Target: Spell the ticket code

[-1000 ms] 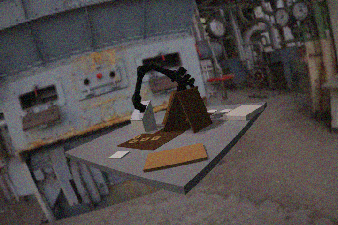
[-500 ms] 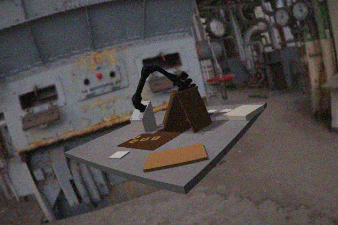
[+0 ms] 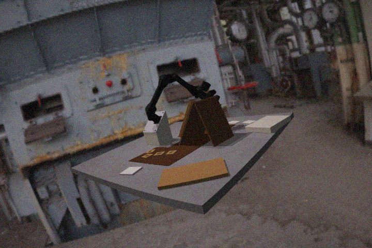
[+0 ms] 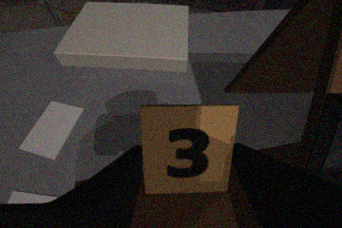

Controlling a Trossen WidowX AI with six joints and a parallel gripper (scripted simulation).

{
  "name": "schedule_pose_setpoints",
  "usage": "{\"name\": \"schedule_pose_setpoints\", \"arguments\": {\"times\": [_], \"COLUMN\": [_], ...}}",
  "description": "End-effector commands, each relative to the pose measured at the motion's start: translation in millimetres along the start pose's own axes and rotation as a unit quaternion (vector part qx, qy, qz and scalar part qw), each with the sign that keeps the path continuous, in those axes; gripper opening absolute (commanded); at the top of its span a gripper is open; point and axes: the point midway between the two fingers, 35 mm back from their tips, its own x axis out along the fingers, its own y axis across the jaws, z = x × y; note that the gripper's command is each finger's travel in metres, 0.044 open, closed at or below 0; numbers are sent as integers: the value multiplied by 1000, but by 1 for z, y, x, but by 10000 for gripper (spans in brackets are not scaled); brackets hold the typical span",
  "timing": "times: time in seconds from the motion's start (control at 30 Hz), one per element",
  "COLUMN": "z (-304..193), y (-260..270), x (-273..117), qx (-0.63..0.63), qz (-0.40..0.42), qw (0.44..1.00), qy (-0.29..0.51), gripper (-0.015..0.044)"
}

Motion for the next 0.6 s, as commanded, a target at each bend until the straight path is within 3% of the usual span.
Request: {"name": "schedule_pose_setpoints", "arguments": {"times": [0.0,0.57], "z": [-1,0], "y": [2,-3], "x": [1,0], "qx": [-5,-5], "qz": [3,3], "qw": [1000,1000], "qy": [-2,-2], "gripper": [0,0]}}
